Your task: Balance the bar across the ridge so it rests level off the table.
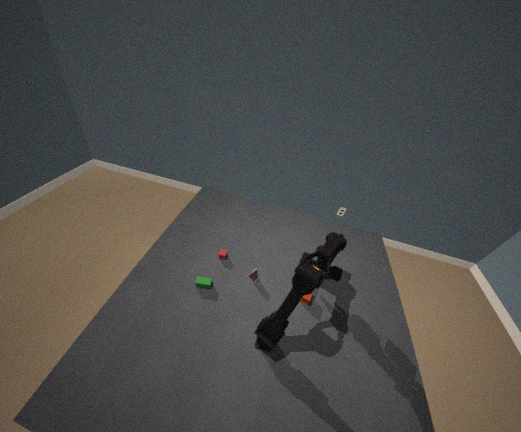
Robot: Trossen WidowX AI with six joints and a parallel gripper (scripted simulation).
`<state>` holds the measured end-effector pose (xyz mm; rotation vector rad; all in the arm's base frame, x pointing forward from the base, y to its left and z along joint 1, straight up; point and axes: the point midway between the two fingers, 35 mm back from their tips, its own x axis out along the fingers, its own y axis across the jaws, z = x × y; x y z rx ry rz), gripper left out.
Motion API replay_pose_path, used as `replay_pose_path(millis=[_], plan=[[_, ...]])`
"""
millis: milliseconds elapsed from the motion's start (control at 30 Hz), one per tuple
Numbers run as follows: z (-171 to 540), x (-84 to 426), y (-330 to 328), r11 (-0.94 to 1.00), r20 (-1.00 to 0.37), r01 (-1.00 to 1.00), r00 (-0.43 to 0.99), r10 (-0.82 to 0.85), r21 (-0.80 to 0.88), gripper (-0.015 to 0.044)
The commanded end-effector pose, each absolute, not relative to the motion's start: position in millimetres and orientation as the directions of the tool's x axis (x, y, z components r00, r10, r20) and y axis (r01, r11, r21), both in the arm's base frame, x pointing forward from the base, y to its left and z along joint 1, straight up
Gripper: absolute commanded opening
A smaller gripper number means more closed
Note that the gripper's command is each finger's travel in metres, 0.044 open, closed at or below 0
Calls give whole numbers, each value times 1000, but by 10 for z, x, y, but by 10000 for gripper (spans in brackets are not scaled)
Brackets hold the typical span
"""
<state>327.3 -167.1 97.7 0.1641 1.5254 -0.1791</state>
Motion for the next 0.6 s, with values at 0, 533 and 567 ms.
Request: replay_pose_path(millis=[0, 533, 567], plan=[[756, 3250, -1668, 975, -1000, 224, 26, -14, -7, 315], [588, 3257, -1672, 975, -1000, 224, 26, -14, -7, 315], [572, 3257, -1672, 975, -1000, 224, 26, -14, -7, 315]])
